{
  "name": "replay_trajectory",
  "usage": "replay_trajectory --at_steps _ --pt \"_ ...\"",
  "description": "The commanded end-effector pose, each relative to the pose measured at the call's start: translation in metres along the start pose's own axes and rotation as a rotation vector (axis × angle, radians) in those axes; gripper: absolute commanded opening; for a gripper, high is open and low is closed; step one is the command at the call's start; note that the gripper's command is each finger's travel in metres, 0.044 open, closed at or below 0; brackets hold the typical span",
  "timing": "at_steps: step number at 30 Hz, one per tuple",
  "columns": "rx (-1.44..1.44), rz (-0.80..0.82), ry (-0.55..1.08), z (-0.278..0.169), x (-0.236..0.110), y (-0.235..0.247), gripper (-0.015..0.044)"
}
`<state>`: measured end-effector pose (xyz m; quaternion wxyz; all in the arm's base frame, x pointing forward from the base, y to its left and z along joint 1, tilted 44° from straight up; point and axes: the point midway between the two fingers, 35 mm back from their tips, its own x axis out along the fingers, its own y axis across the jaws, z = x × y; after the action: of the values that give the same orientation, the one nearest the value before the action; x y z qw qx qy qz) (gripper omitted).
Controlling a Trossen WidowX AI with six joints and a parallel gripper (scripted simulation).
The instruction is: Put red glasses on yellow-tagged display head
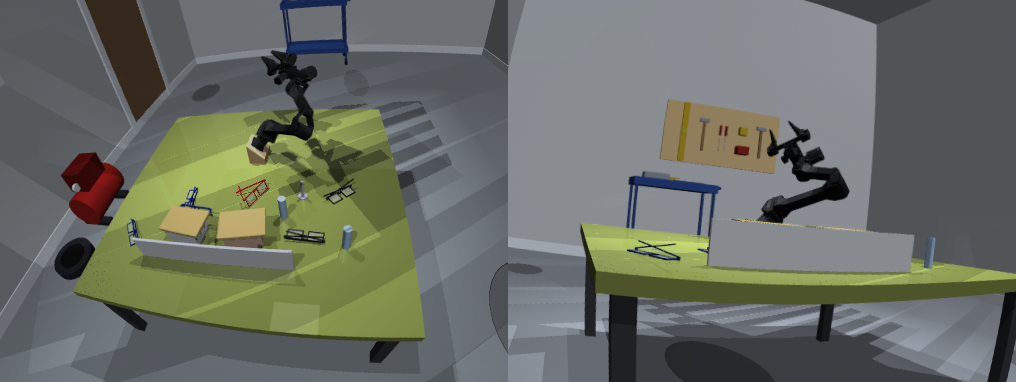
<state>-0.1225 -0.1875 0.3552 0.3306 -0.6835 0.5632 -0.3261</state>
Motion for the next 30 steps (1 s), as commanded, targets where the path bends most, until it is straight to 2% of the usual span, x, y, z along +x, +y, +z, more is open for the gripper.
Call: replay_trajectory --at_steps 1,8,16,25,30 --pt "0.0 0.0 0.0 0.0 0.0 0.0 0.0426" --pt "0.0 0.0 0.0 0.0 0.0 0.0 0.044" --pt "0.141 -0.123 -0.164 0.023 0.046 -0.022 0.023" --pt "0.376 -0.189 -0.414 0.079 0.099 -0.052 0.0" --pt "0.484 -0.194 -0.581 0.12 0.115 -0.078 0.0"
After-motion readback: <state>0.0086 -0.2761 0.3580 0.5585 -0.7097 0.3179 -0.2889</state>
